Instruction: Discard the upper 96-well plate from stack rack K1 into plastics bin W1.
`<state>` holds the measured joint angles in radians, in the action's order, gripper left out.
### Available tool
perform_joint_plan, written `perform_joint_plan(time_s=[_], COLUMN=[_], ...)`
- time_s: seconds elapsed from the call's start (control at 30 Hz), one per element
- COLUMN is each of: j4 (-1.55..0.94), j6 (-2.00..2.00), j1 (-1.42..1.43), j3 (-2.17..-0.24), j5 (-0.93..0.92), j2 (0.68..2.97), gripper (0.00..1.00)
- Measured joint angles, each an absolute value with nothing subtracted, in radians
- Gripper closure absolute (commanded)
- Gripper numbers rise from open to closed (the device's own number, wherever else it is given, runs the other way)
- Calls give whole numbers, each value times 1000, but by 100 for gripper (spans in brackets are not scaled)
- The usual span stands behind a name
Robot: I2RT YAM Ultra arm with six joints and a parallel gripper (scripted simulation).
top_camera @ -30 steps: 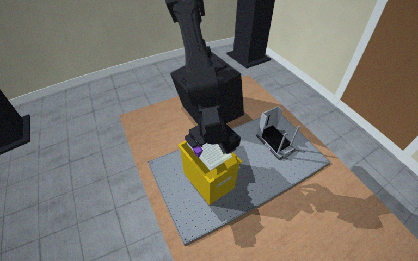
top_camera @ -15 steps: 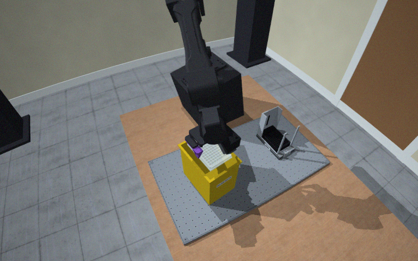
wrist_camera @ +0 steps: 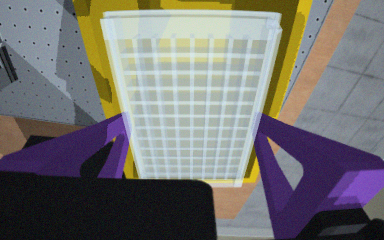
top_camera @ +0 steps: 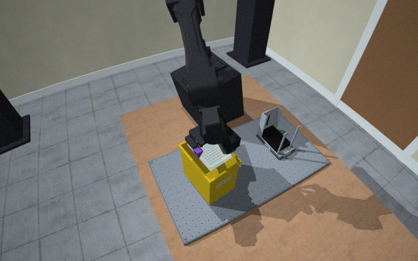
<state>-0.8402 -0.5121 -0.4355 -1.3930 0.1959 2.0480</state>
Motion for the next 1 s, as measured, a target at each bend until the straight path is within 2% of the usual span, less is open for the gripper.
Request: perform_joint_plan(time_s=[0.97, 1.0], j4=[-839, -839], j6=[-513, -513], j1=[-436, -436], j3=[-1391, -1391], j5=[196, 196], j2=[2048, 2048], gripper=[100, 0])
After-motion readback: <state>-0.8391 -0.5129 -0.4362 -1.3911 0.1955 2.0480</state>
